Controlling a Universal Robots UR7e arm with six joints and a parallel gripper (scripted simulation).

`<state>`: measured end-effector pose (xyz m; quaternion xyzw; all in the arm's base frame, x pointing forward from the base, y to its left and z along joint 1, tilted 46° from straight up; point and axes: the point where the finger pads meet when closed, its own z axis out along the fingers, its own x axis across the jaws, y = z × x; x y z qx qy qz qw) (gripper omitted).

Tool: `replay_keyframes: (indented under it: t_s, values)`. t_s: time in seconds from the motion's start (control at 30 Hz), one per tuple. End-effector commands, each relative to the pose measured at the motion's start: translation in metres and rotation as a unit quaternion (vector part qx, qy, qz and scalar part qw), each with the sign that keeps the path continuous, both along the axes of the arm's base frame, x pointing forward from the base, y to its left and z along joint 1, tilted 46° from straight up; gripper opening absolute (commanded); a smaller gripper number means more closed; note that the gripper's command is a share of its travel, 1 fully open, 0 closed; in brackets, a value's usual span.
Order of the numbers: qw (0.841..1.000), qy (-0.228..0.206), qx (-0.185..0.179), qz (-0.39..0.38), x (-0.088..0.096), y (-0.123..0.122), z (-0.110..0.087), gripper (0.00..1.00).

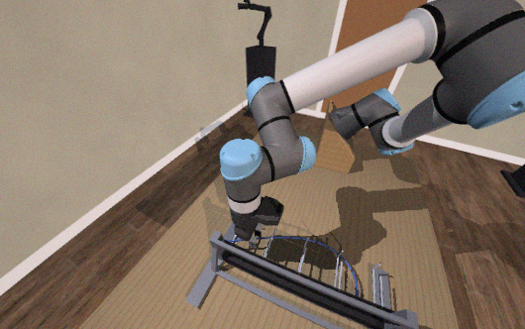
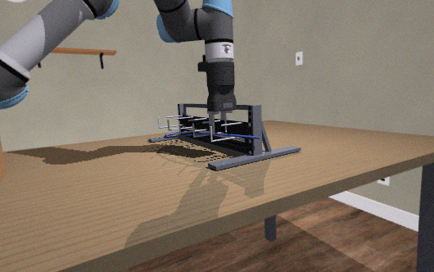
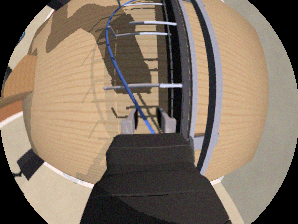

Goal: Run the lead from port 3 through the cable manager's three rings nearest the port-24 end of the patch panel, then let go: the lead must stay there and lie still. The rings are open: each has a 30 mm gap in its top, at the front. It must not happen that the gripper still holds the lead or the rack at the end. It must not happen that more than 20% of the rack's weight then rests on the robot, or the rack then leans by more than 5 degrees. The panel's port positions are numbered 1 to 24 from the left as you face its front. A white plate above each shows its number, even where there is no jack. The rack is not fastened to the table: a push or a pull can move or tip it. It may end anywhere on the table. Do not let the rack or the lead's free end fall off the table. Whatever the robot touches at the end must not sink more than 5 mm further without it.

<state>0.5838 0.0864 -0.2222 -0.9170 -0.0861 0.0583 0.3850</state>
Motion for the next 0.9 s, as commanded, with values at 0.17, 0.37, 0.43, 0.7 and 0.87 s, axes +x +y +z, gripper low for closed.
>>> replay_keyframes:
  t_s: [0.17,0.37,0.43,0.7,0.87]
  values:
    - [1.000,-0.001,0.000,0.000,0.001,-0.001,0.000,0.67]
    - [1.000,-0.001,0.000,0.000,0.001,-0.001,0.001,0.67]
    - [1.000,-0.001,0.000,0.000,0.001,-0.001,0.001,0.67]
    - [1.000,-0.001,0.000,0.000,0.003,-0.009,0.009,0.67]
    - [1.000,-0.001,0.000,0.000,0.004,-0.015,0.014,0.67]
